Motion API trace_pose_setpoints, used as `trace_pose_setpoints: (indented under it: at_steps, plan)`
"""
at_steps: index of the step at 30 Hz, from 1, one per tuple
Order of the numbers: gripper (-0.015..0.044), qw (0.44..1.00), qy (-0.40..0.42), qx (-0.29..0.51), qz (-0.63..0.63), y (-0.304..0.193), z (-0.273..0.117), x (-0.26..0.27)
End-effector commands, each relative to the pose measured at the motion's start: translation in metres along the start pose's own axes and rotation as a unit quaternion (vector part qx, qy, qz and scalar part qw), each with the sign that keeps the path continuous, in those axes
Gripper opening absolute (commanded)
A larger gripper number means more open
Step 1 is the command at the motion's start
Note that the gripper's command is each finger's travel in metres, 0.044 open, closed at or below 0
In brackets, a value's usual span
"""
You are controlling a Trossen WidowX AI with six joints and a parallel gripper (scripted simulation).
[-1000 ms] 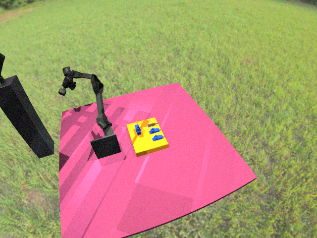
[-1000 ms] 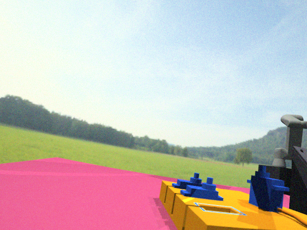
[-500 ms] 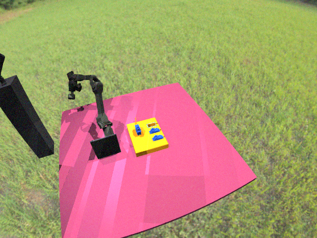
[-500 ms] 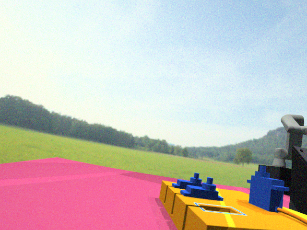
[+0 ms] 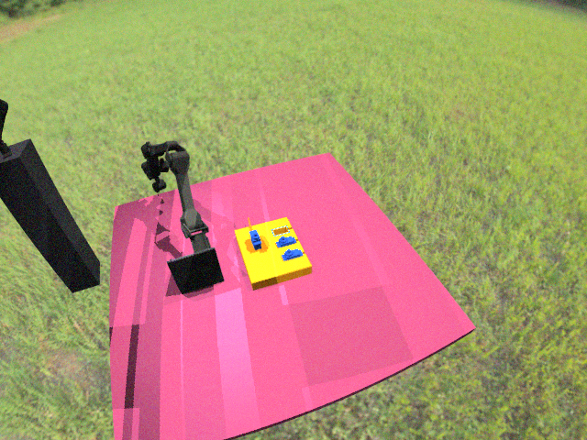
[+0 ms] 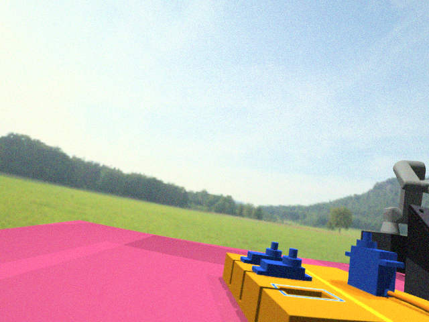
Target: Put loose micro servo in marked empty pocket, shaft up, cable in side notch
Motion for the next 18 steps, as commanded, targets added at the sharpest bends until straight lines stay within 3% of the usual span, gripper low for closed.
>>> trace_pose_setpoints:
  at_steps: [1, 18]
  plan:
    - [0.044, 0.999, -0.015, -0.027, -0.03, 0.027, 0.004, -0.007]
    - [0.044, 0.968, -0.156, -0.096, -0.17, 0.135, 0.025, -0.068]
Point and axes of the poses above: the point midway between the two fingers, 35 mm back from their tips, its own z axis out along the fingers, its own x axis across the jaws, y = z × x, the point moved 9 cm from there along -z, back along the fingers, and after that the axes turned 4 degrees about z, right-handed, at the moved point
